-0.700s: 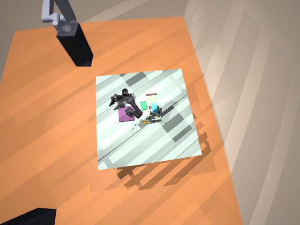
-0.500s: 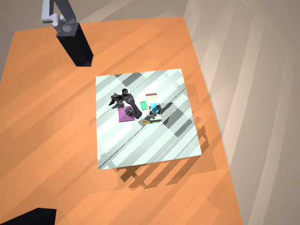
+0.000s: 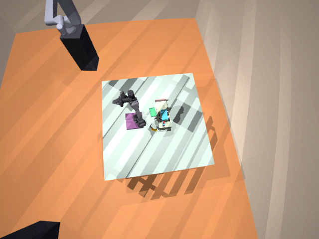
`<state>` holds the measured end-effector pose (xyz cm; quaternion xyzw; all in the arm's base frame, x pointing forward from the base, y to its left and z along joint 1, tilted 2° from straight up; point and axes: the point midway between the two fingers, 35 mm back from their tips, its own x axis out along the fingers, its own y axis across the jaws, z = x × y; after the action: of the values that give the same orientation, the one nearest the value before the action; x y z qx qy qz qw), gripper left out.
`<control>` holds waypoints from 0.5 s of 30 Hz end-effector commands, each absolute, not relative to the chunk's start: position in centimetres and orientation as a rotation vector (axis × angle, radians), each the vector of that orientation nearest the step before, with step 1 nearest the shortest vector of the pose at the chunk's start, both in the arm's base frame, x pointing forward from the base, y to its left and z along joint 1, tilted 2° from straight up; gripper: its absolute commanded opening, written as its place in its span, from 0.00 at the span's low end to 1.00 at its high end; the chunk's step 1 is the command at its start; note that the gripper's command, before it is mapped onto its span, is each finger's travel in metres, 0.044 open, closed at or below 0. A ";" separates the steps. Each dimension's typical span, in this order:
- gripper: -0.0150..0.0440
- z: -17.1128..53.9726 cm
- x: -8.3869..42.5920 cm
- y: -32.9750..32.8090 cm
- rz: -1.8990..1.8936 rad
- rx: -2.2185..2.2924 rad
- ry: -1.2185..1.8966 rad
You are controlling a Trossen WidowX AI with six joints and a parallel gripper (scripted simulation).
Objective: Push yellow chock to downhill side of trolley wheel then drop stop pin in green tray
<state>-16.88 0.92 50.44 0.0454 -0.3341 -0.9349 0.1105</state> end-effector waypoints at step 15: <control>0.58 46.3 -14.4 16.2 -3.186 -0.189 -1.622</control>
<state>-15.51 13.41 47.31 -0.0329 -0.4279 -0.8886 -0.1617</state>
